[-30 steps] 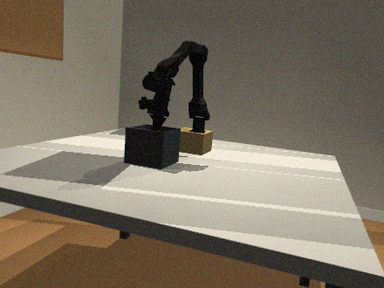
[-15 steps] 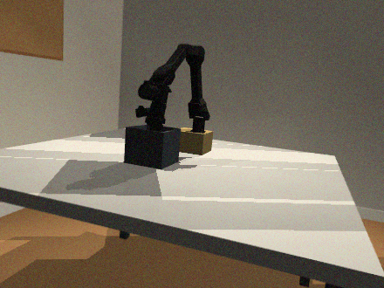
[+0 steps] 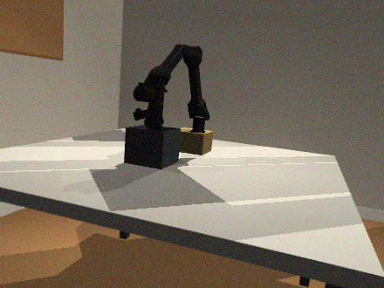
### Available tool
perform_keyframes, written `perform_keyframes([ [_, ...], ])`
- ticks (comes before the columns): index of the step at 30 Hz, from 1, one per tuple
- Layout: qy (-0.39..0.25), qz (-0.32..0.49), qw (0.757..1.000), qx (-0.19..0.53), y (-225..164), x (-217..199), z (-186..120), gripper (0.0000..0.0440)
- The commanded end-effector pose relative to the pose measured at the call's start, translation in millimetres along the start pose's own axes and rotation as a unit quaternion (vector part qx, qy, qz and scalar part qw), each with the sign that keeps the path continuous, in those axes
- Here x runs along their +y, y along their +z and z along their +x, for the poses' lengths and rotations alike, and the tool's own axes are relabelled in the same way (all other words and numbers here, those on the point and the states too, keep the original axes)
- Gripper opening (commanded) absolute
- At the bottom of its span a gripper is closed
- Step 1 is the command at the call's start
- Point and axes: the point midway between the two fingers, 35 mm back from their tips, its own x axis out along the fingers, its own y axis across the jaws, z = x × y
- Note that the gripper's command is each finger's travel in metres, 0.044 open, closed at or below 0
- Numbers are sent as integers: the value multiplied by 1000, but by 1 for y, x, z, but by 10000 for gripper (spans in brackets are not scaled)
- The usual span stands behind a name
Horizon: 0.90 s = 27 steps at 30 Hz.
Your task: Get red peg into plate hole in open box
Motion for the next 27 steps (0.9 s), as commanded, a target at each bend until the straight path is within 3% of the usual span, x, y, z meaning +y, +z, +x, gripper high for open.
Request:
perform_keyframes([
  [1, 7, 4, 1000, 26, 2, 2, -2, 164],
  [27, 78, 25, 993, 83, 30, 16, -48, 232],
])
